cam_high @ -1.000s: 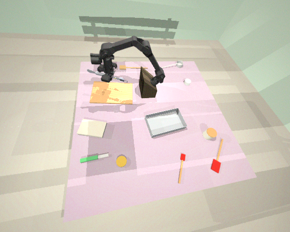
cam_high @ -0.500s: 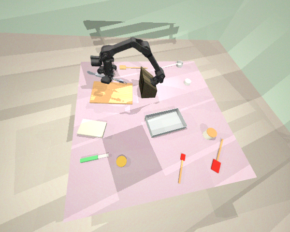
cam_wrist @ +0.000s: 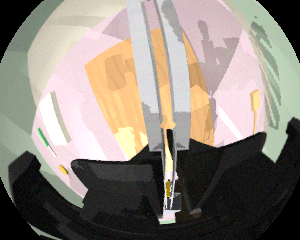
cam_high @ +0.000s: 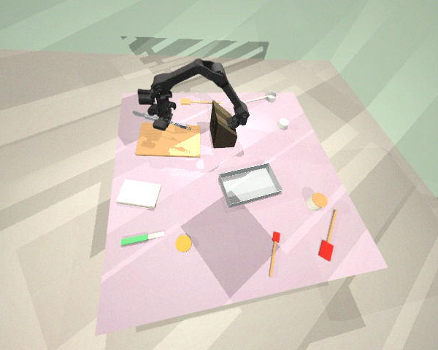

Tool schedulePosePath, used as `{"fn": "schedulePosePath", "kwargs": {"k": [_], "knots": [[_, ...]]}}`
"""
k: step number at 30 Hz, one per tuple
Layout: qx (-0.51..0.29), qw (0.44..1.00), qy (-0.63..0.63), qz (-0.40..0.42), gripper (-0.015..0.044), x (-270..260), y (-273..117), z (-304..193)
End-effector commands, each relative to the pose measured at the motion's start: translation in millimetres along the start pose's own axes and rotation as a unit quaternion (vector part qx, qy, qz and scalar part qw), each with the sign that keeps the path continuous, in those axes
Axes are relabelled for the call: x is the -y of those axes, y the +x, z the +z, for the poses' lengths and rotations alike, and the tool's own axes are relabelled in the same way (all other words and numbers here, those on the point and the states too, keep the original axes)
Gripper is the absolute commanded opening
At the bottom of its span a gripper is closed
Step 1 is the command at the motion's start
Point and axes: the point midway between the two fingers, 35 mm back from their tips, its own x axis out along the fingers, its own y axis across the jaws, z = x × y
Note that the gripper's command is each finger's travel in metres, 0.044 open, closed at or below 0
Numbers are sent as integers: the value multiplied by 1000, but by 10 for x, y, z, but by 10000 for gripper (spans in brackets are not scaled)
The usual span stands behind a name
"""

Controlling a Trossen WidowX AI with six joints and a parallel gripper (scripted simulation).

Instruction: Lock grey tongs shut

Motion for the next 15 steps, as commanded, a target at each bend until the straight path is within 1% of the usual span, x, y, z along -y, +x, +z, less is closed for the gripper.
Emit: {"fn": "schedulePosePath", "kwargs": {"k": [1,15], "knots": [[-6,1000,0,0,-150,-1,105,-18],[-6,1000,0,0,-150,1,335,-25]]}}
